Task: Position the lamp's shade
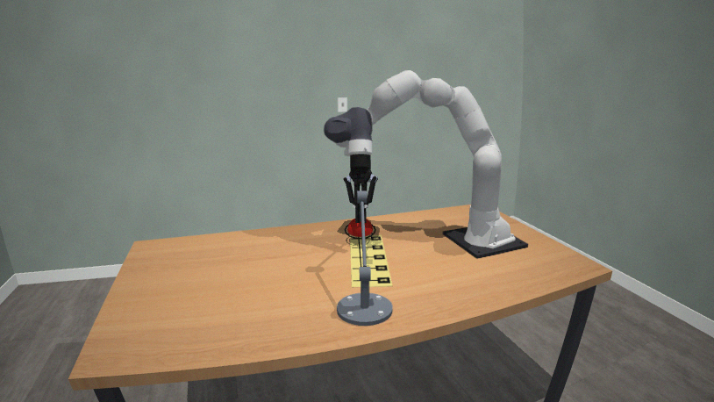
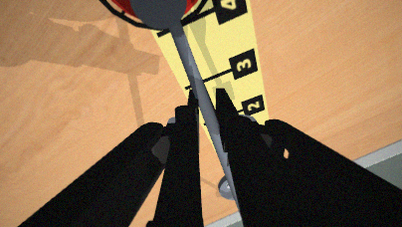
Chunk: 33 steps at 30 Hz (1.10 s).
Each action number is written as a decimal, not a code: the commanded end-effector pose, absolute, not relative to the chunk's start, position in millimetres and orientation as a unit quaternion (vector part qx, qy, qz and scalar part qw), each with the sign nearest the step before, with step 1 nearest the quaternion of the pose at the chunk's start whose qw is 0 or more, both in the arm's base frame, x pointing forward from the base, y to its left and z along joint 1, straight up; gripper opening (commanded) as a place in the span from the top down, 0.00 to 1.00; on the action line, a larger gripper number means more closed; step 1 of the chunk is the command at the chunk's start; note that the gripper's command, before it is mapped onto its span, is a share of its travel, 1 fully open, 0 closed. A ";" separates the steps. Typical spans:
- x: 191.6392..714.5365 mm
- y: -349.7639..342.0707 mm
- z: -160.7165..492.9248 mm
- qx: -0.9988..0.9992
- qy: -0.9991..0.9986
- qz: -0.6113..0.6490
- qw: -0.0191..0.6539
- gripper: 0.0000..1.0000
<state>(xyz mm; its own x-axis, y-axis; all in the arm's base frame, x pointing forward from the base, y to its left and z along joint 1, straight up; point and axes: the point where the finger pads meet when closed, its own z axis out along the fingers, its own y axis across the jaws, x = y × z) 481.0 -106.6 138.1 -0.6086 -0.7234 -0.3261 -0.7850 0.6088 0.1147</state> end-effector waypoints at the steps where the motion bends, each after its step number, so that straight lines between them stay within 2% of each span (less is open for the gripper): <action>1: 476.4 -134.6 138.6 -0.527 0.831 0.110 0.136 0.90; 33: 477.4 -131.3 139.8 -0.527 0.831 0.111 0.136 0.90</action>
